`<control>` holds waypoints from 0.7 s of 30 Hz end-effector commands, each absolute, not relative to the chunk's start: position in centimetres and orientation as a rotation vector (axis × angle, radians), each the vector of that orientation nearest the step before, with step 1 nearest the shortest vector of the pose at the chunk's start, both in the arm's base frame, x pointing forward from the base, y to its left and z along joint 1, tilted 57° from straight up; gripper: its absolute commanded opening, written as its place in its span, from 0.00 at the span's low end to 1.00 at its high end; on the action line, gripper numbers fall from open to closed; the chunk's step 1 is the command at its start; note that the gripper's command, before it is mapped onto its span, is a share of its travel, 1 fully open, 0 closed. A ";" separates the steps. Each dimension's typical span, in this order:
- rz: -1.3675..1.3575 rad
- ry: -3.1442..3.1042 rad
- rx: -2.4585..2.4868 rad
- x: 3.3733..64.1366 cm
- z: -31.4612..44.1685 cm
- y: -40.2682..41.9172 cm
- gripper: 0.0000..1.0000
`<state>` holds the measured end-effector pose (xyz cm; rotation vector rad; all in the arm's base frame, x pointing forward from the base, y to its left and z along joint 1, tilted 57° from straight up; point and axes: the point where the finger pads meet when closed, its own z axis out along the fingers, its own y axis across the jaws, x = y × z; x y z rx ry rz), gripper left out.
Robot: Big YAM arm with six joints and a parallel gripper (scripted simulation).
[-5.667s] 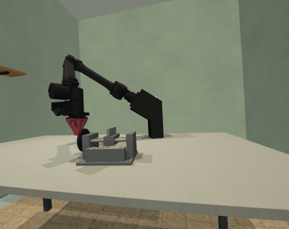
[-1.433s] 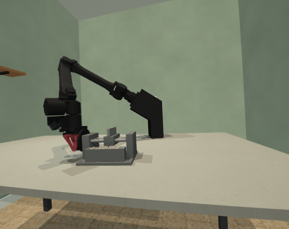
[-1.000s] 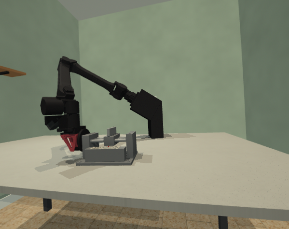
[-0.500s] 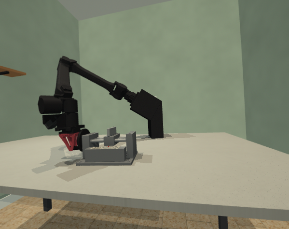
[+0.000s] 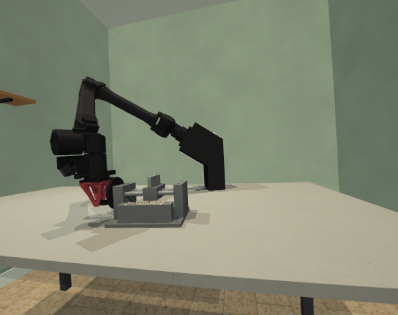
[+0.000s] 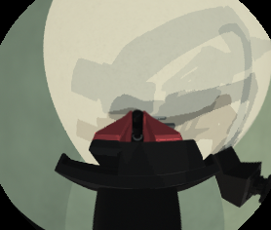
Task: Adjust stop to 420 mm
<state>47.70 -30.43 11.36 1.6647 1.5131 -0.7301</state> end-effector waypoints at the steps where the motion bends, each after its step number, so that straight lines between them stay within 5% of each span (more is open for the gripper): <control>1: -0.677 1.508 1.626 50.2 13.1 -28.7 0.06; 21: -0.673 1.501 1.628 50.4 14.2 -27.9 0.06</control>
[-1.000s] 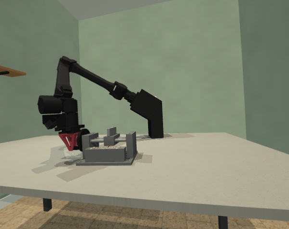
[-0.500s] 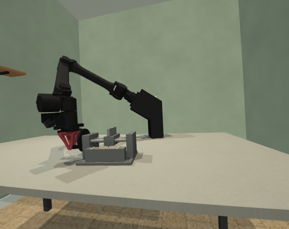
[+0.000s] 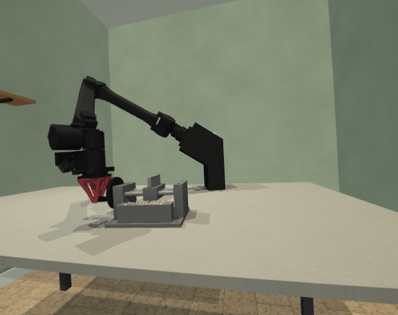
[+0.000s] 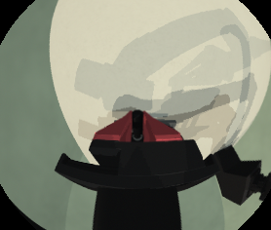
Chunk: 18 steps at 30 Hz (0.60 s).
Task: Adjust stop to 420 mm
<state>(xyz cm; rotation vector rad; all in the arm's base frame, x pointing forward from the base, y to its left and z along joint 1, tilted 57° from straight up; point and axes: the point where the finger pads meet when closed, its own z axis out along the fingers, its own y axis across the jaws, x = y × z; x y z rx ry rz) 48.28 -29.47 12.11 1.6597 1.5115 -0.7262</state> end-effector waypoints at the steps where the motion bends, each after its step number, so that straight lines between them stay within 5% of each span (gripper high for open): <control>1: -0.670 1.502 1.628 50.4 14.4 -27.8 0.06; 18: -0.665 1.492 1.628 50.2 15.6 -26.6 0.06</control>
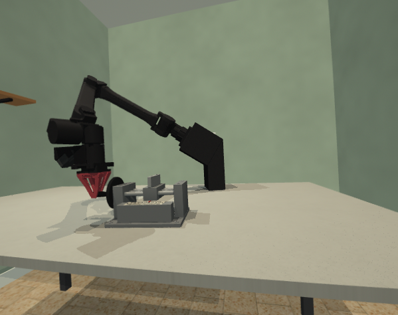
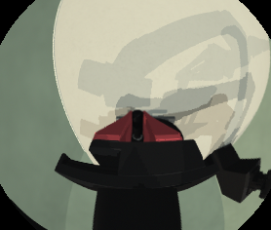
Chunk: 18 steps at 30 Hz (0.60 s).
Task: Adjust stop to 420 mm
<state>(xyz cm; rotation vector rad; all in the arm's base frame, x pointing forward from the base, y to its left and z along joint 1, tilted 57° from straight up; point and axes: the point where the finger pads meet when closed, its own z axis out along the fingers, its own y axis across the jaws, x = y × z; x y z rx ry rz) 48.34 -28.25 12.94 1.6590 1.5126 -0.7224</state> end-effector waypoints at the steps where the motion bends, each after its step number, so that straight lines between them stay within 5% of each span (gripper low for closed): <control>1: -0.664 1.488 1.630 50.1 15.7 -26.5 0.06; 18: -0.684 1.507 1.632 48.3 15.3 -25.0 0.06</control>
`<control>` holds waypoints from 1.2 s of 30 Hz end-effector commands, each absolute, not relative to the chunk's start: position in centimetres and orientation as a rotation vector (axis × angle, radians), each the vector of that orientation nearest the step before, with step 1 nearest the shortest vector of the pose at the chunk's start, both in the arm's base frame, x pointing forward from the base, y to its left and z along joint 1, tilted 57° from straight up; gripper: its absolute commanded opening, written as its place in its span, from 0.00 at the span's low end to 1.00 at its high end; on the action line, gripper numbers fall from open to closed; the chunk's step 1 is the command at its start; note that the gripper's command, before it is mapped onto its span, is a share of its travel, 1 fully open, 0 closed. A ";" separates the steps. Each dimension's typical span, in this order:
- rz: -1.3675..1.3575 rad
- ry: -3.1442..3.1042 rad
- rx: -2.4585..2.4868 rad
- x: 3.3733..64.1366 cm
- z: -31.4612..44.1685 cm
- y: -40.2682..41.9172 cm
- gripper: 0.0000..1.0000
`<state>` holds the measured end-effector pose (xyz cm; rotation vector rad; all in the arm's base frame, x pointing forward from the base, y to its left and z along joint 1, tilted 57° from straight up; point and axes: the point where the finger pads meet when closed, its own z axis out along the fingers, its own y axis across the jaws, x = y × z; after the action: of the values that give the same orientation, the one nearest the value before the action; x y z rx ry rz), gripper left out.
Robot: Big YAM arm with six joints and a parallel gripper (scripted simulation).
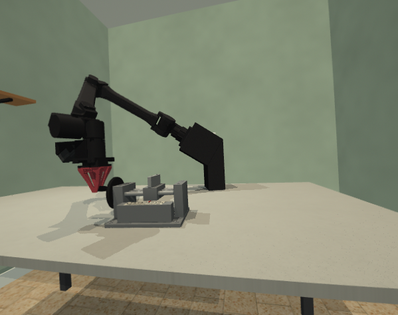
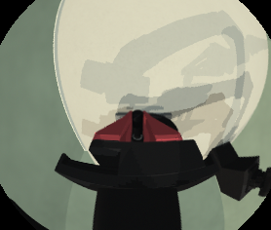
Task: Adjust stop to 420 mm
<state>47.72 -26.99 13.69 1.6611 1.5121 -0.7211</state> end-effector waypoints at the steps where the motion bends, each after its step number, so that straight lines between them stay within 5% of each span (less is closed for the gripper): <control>1: -0.685 1.509 1.632 48.1 15.4 -24.9 0.06; 36: -0.686 1.501 1.635 44.3 15.5 -24.8 0.06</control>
<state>44.59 -25.56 14.12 1.6569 1.5057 -0.7136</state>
